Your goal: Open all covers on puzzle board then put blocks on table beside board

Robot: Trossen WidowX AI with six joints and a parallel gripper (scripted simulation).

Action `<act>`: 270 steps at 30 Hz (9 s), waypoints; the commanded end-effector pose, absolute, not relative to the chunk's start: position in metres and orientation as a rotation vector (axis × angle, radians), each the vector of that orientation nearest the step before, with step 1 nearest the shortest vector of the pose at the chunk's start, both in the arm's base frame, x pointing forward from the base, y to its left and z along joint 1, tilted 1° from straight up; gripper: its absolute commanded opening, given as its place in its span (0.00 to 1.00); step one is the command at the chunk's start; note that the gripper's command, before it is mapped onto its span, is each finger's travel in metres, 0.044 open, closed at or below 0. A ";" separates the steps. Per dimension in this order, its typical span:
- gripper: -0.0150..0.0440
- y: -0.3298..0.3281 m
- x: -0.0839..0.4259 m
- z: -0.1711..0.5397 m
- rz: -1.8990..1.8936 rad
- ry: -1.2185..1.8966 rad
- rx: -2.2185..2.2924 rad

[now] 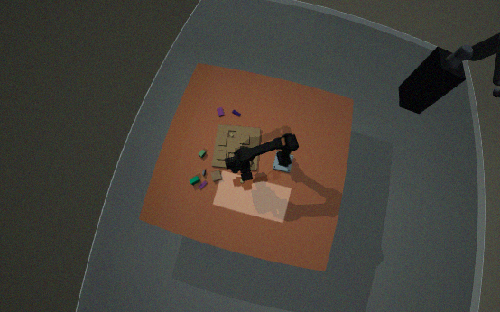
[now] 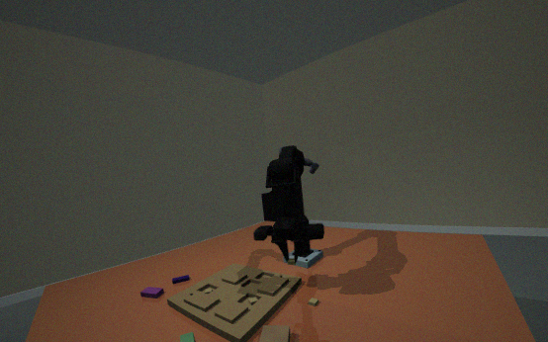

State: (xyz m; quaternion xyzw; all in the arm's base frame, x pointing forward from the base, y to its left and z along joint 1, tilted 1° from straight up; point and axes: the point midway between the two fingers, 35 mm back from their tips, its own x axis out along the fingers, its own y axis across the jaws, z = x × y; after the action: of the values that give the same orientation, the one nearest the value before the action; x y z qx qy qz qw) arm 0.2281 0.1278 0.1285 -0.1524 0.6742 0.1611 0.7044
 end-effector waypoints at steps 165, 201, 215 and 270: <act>0.25 0.124 0.274 0.112 0.297 1.479 -0.281; 0.25 -0.032 0.374 0.111 0.604 1.430 -0.640; 0.25 -0.079 0.383 0.108 -0.130 1.518 0.126; 0.25 -0.090 0.387 0.045 -0.487 1.467 0.501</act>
State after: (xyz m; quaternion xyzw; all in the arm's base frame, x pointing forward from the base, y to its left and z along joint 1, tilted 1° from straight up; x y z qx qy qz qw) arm 0.3881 -0.0922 0.0505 0.2200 0.6532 -0.2177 0.6910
